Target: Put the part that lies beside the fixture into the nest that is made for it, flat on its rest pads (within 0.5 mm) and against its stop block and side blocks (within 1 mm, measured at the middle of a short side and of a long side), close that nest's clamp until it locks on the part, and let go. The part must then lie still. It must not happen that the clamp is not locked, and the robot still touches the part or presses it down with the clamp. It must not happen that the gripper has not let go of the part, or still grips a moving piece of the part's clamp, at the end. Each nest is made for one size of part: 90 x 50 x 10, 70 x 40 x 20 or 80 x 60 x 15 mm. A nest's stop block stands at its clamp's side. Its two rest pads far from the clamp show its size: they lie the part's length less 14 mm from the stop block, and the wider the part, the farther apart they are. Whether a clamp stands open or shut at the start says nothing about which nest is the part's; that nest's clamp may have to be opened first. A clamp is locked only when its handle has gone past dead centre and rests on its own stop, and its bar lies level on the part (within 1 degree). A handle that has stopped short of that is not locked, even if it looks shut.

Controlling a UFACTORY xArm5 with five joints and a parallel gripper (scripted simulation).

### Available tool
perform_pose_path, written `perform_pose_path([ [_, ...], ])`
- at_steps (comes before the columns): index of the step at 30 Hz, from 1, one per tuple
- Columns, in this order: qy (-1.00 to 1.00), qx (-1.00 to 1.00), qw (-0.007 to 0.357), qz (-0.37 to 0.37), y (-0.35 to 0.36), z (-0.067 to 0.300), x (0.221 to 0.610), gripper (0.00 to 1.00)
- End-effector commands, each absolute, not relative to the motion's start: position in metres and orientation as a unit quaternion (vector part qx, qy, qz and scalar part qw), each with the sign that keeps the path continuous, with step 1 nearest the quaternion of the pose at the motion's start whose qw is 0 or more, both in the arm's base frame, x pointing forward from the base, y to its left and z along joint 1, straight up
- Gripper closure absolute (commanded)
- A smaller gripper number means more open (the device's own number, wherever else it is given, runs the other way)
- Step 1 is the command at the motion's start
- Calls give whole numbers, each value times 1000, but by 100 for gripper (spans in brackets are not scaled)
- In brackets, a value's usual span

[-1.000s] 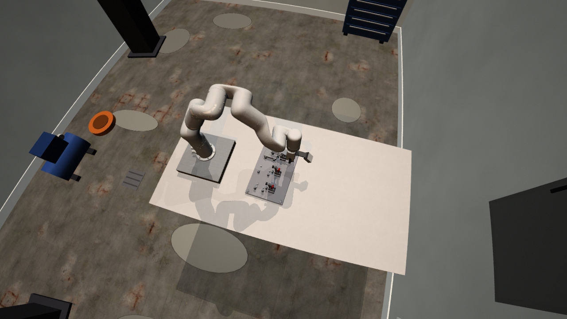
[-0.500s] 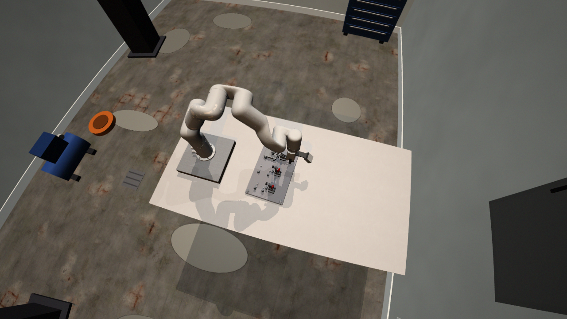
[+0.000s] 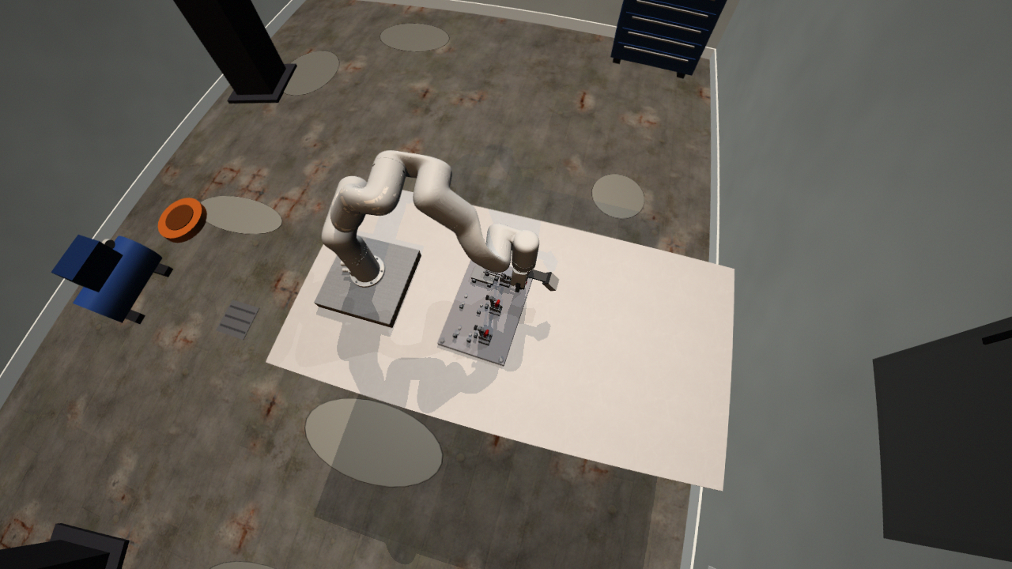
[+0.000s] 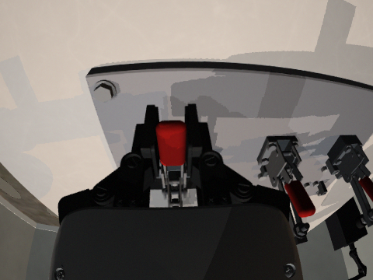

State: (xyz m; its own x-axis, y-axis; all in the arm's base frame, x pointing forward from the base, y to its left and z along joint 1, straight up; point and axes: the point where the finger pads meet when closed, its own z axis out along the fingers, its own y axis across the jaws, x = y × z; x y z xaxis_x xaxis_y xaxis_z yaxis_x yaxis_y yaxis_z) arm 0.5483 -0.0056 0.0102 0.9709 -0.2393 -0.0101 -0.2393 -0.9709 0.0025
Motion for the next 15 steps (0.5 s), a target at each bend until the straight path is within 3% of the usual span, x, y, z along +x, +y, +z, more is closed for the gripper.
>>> perform_pose_path([
  [1, -120, 993, 0, -4, -5, 11, 549, 100],
  [15, -120, 993, 0, -4, -6, 9, 550, 100],
])
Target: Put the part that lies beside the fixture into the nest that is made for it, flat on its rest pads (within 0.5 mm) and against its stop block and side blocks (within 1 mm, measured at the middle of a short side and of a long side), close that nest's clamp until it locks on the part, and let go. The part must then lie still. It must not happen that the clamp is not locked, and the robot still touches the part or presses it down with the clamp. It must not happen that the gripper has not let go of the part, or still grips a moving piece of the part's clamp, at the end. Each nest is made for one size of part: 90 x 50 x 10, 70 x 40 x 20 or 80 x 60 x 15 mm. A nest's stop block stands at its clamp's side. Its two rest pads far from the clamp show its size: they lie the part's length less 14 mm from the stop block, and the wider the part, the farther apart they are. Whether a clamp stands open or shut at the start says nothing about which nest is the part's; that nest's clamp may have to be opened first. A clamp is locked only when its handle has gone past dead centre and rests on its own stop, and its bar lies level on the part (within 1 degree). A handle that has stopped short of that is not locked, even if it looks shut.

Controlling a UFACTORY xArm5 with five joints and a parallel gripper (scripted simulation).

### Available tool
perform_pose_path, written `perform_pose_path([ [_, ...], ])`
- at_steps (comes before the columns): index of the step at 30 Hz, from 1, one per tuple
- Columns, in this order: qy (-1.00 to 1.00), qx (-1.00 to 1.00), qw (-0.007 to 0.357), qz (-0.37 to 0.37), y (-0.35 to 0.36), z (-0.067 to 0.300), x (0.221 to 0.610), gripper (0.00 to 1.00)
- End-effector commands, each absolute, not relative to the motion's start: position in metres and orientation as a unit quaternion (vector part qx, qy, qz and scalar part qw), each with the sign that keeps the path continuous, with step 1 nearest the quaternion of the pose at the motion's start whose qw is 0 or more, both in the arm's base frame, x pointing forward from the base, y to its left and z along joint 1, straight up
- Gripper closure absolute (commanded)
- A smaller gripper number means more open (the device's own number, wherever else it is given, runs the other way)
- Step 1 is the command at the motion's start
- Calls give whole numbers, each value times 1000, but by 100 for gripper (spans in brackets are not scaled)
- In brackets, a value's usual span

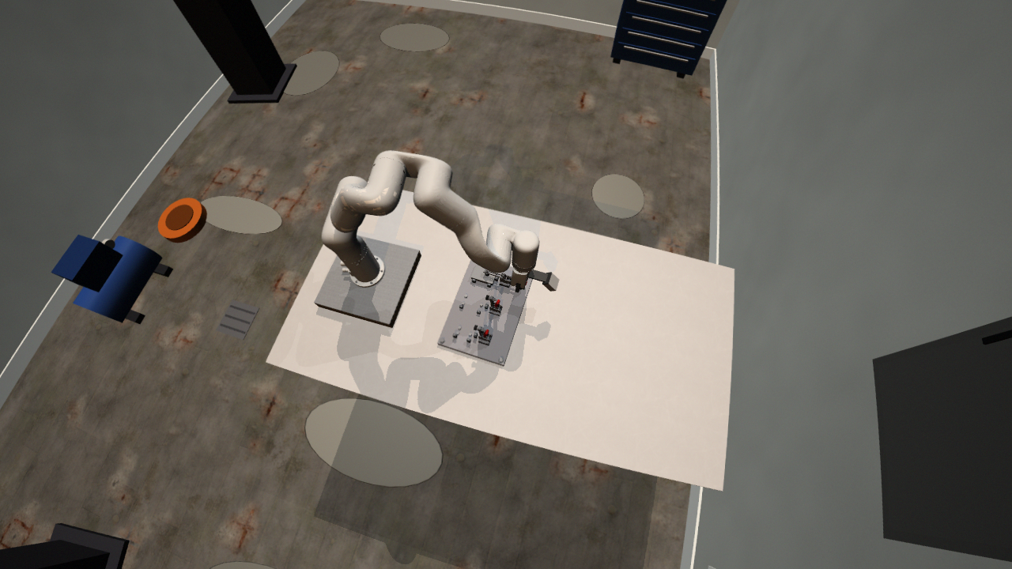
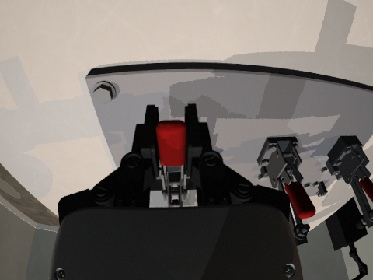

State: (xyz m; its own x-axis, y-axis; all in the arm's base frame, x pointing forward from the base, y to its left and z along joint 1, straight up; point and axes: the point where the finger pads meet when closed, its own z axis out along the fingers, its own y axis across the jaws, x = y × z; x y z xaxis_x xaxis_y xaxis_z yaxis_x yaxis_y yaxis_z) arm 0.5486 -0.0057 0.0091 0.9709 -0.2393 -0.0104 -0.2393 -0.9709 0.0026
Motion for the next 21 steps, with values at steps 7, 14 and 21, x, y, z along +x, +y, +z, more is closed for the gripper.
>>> perform_pose_path([
  [7, -120, 993, 0, -4, -6, 8, 551, 100],
  [14, -120, 993, 0, -4, -6, 7, 551, 100],
  [21, -120, 993, 0, -4, -6, 7, 551, 100],
])
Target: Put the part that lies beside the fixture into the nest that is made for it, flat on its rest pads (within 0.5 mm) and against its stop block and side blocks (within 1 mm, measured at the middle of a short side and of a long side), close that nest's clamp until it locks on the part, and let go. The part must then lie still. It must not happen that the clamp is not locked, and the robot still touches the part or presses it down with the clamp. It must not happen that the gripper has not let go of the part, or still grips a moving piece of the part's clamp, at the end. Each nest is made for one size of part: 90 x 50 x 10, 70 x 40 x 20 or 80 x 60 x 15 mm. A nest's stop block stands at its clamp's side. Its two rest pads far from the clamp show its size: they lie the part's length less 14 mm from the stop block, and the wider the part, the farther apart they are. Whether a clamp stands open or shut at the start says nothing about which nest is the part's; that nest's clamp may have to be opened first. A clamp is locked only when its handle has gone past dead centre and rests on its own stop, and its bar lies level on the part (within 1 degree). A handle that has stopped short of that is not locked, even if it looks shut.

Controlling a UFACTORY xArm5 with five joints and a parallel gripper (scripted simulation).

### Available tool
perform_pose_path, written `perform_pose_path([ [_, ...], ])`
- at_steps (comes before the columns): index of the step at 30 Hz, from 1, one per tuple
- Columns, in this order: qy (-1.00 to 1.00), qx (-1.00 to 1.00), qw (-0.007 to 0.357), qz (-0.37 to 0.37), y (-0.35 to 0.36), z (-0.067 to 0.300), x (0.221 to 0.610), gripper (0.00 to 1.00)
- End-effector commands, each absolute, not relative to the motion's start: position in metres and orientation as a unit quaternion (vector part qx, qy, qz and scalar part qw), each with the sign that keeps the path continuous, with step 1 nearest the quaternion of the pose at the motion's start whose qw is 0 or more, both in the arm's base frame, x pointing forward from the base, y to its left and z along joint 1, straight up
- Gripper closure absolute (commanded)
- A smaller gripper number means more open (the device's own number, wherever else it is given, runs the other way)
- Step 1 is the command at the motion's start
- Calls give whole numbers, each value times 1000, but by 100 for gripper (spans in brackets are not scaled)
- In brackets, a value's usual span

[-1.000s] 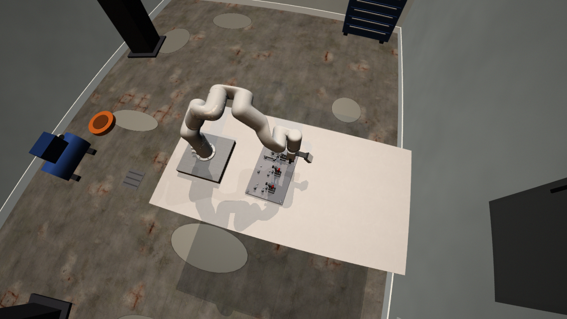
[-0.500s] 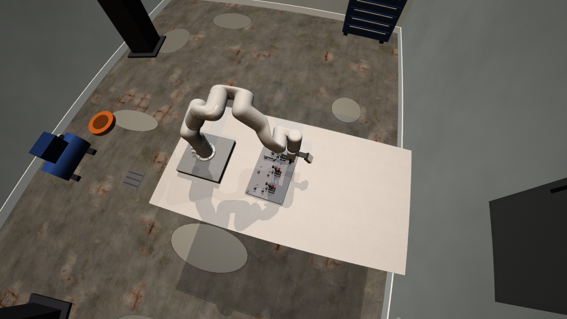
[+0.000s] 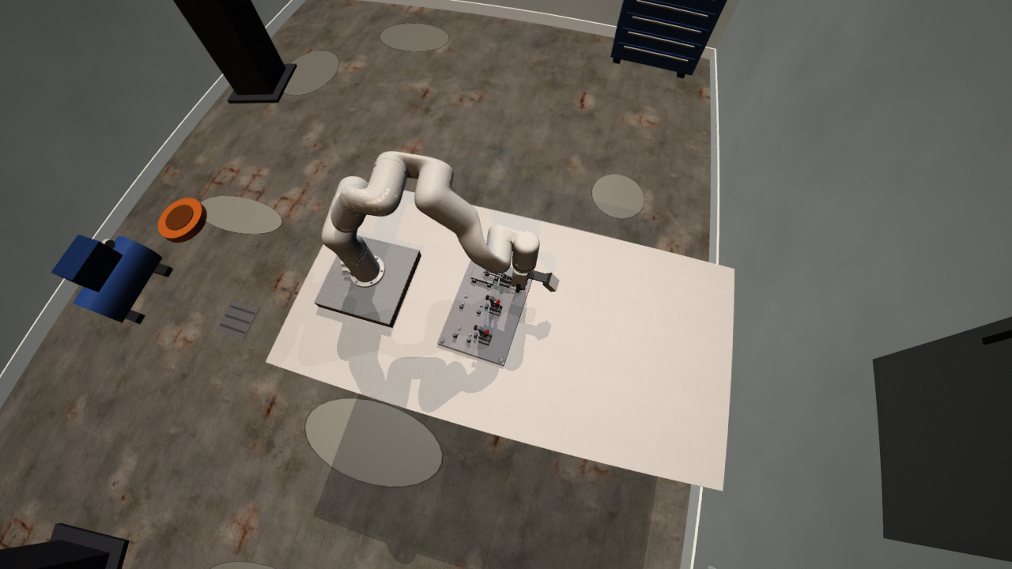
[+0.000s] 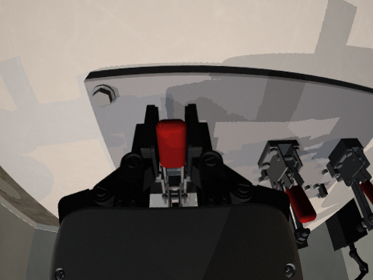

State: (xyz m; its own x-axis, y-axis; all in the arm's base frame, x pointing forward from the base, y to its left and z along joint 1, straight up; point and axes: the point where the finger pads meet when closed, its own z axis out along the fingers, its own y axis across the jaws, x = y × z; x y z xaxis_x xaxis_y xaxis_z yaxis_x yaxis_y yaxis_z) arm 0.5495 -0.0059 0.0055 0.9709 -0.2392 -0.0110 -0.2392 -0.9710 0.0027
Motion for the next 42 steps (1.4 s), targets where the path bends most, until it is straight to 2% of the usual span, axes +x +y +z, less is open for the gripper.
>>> perform_pose_path([
  [1, -120, 993, 0, -4, -6, 7, 551, 100],
  [7, -120, 993, 0, -4, -6, 7, 551, 100],
  [8, -120, 993, 0, -4, -6, 7, 551, 53],
  [42, -120, 993, 0, -4, -6, 14, 551, 53],
])
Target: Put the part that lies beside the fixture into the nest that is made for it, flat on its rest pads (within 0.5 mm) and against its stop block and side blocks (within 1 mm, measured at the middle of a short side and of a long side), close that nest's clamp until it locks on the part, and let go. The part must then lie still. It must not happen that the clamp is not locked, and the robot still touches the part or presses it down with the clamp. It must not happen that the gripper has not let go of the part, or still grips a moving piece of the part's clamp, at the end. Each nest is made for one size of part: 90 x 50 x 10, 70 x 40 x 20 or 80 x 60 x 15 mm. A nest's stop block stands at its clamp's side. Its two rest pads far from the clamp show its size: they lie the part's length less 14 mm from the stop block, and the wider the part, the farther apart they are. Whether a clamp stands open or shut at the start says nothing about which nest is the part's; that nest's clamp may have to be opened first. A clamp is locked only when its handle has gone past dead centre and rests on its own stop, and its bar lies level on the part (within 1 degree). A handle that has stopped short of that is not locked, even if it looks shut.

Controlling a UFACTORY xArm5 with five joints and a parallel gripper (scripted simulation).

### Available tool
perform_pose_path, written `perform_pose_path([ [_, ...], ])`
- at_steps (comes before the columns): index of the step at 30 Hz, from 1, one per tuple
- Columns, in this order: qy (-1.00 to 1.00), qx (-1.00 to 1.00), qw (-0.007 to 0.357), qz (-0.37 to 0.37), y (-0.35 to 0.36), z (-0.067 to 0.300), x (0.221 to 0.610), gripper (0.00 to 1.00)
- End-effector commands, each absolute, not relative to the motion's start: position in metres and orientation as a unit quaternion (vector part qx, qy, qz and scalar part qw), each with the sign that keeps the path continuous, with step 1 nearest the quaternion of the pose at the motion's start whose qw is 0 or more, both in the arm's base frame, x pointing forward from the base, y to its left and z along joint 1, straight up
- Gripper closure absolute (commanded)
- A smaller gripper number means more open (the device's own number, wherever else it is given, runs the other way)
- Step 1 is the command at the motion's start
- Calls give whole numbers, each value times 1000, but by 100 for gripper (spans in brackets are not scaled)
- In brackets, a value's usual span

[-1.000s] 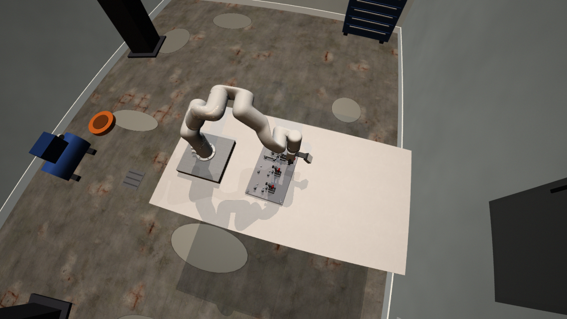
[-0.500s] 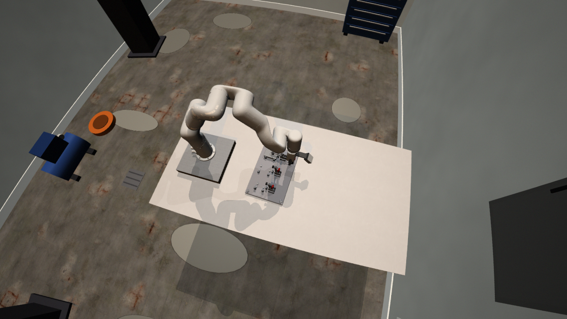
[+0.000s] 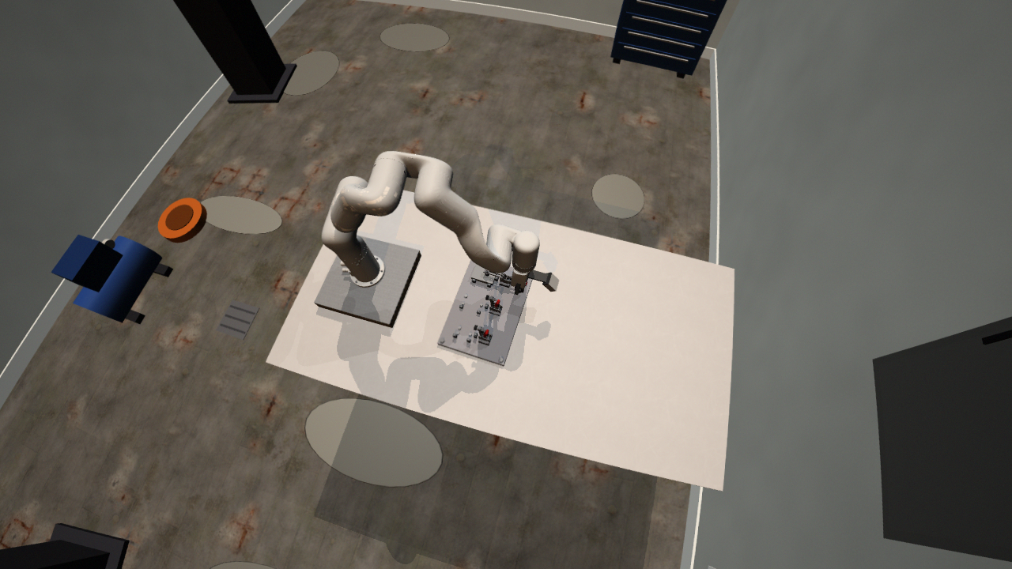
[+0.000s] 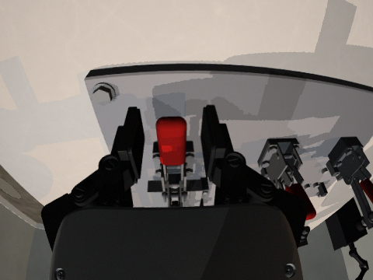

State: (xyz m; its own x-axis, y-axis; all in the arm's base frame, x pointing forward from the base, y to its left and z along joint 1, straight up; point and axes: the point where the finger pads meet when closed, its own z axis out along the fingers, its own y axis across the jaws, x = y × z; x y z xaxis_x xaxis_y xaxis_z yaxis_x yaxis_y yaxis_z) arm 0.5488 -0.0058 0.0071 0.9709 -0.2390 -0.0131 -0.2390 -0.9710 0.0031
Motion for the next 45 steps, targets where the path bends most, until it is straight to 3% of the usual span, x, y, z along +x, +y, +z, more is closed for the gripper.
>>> perform_pose_path([
  [1, -120, 993, 0, -4, -6, 17, 551, 53],
  [17, -120, 993, 0, -4, -6, 64, 551, 53],
  [36, -120, 993, 0, -4, -6, 67, 551, 53],
  [37, -120, 993, 0, -4, -6, 67, 551, 100],
  [45, -120, 993, 0, -4, -6, 67, 551, 100],
])
